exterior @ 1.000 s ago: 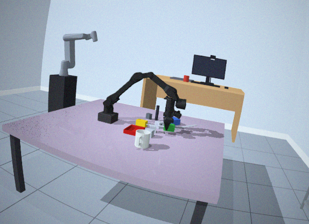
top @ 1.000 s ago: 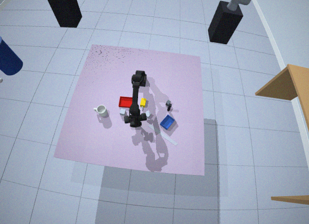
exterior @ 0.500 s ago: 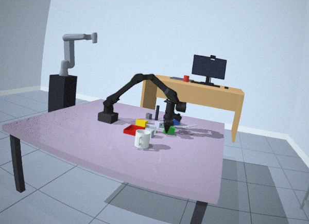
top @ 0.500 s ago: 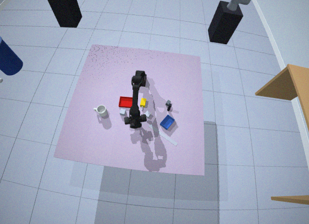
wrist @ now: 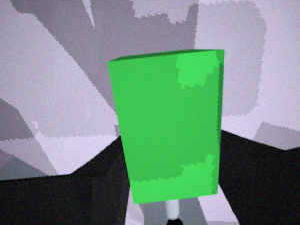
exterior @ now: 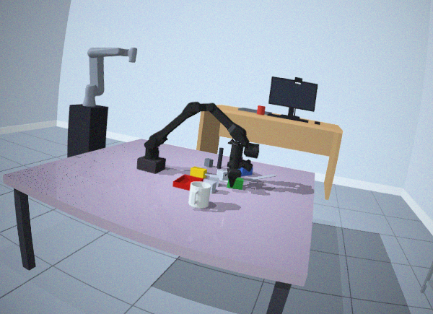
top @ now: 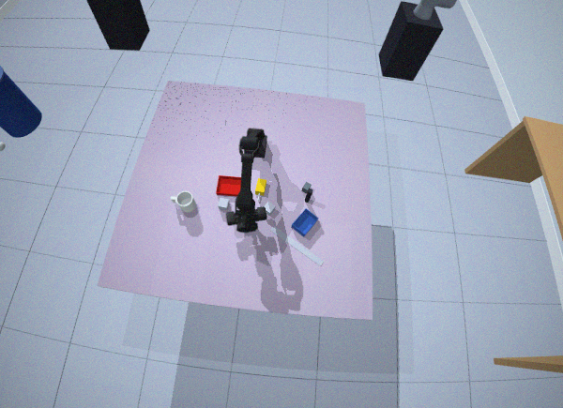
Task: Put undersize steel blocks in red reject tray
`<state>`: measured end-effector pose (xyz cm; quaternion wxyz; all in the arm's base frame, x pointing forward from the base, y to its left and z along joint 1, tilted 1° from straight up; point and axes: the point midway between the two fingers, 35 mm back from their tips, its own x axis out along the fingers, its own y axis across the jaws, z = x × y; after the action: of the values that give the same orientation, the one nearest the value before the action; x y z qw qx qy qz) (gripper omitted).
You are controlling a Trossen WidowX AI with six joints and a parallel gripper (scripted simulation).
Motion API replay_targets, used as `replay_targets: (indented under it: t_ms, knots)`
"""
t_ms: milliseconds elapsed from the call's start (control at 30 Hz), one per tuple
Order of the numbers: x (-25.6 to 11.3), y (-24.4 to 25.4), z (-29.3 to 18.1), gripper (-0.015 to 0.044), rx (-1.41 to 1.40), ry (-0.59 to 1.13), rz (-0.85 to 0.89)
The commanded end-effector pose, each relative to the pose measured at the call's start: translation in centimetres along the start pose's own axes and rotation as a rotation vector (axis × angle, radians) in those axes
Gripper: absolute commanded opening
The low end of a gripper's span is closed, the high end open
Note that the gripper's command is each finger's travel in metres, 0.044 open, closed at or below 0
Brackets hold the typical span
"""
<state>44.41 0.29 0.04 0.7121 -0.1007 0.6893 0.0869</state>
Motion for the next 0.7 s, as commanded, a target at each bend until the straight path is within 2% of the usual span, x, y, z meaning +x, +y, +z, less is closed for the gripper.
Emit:
replay_targets:
  t_ms: [0,667]
  knots:
    - [-0.48,-0.03,0.00,0.0000,-0.005,-0.017,-0.001]
    - [-0.76,-0.07,0.16,0.0000,-0.005,-0.017,-0.001]
